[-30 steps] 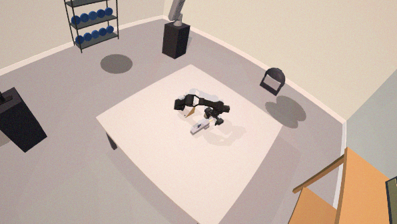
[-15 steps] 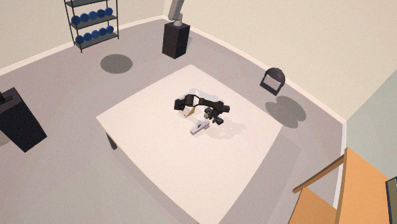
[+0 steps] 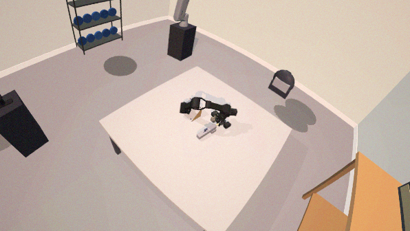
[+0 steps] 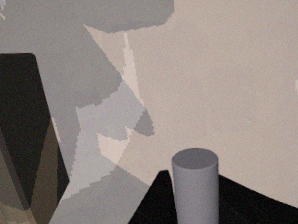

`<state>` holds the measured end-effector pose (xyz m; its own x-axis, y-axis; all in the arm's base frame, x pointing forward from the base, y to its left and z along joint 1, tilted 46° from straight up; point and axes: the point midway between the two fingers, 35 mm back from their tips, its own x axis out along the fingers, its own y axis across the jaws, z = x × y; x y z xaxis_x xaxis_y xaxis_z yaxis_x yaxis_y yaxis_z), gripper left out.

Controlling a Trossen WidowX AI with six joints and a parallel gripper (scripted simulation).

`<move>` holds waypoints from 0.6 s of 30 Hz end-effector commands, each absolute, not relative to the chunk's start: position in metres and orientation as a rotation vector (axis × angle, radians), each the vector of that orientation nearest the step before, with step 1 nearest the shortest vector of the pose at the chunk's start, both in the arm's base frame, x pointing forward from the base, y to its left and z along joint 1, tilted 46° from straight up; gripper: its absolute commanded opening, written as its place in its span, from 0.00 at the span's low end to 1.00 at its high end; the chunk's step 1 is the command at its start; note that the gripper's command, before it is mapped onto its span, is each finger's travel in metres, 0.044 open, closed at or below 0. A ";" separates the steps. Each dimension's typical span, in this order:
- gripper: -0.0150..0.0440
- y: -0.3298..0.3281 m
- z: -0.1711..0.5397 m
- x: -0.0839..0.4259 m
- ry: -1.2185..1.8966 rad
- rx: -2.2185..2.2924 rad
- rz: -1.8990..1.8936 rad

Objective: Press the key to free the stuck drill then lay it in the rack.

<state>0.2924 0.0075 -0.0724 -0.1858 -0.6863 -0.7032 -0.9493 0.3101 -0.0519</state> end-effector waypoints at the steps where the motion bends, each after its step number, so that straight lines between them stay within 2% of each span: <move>1: 0.25 0.009 -0.071 0.291 1.952 -1.447 0.535; 18: 0.25 0.014 -0.076 0.294 1.951 -1.447 0.535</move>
<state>0.2911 0.0112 -0.0742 -0.1883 -0.6904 -0.6985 -0.9506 0.3067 -0.0469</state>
